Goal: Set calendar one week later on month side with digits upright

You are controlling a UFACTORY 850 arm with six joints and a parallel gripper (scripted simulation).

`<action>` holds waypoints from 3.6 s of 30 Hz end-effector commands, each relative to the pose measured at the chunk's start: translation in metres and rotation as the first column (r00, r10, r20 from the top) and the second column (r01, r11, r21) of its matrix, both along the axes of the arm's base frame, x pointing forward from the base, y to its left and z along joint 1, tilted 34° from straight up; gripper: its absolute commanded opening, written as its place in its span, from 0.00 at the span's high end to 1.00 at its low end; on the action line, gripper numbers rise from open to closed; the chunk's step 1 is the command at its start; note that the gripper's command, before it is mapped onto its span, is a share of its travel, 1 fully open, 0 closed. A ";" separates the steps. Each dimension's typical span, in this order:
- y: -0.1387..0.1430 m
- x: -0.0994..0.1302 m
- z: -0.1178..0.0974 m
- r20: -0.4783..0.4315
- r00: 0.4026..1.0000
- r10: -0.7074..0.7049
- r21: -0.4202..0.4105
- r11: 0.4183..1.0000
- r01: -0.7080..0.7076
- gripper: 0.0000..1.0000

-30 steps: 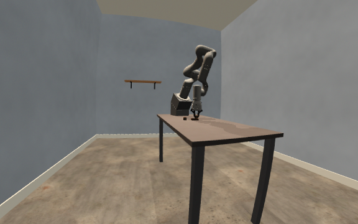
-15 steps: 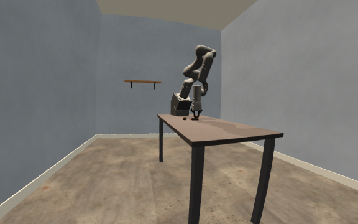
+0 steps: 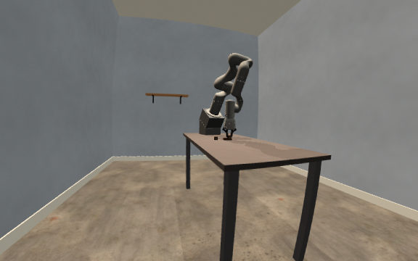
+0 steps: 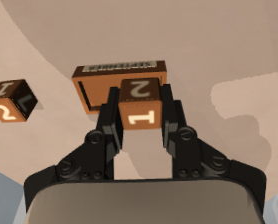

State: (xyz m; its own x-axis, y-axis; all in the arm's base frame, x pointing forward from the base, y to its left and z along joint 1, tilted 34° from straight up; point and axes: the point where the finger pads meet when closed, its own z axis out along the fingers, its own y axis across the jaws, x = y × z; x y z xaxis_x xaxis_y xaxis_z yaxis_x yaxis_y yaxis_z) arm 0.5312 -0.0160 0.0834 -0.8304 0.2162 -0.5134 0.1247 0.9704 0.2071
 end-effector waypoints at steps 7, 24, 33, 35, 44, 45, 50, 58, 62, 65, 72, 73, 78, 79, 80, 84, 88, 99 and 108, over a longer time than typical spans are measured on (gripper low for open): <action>0.000 0.002 -0.002 0.001 1.000 0.000 0.000 1.000 0.000 0.73; 0.000 0.002 -0.002 0.001 1.000 0.000 0.000 1.000 0.000 0.73; 0.000 0.002 -0.002 0.001 1.000 0.000 0.000 1.000 0.000 0.73; 0.000 0.002 -0.002 0.001 1.000 0.000 0.000 1.000 0.000 0.73; 0.000 0.002 -0.002 0.001 1.000 0.000 0.000 1.000 0.000 0.73; 0.000 0.002 -0.002 0.001 1.000 0.000 0.000 1.000 0.000 0.73; 0.000 0.002 -0.002 0.001 1.000 0.000 0.000 1.000 0.000 0.73; 0.000 0.002 -0.002 0.001 1.000 0.000 0.000 1.000 0.000 0.73; 0.000 0.002 -0.002 0.001 1.000 0.000 0.000 1.000 0.000 0.73; 0.000 0.002 -0.002 0.001 1.000 0.000 0.000 1.000 0.000 0.69; 0.000 0.002 -0.002 0.001 1.000 0.000 0.000 1.000 0.000 0.65; 0.000 0.002 -0.002 0.001 1.000 0.000 0.000 1.000 0.000 0.61; 0.000 0.002 -0.002 0.001 1.000 0.000 0.000 1.000 0.000 0.57; 0.000 0.002 -0.002 0.001 1.000 0.000 0.000 1.000 0.000 0.53; 0.000 0.002 -0.002 0.001 1.000 0.000 0.000 1.000 0.000 0.53; 0.000 0.002 -0.002 0.001 1.000 0.000 0.000 1.000 0.000 0.53; 0.000 0.002 -0.002 0.001 1.000 0.000 0.000 1.000 0.000 0.53; -0.002 -0.009 0.014 0.001 1.000 0.000 0.000 1.000 0.000 0.53; -0.006 -0.029 0.046 0.001 1.000 0.000 0.000 1.000 0.000 0.53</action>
State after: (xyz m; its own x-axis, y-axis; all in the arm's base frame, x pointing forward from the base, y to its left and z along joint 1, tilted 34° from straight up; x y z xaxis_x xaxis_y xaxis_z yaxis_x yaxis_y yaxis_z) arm 0.5127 -0.0198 0.1114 -0.8301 0.2161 -0.5140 0.1251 0.9705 0.2061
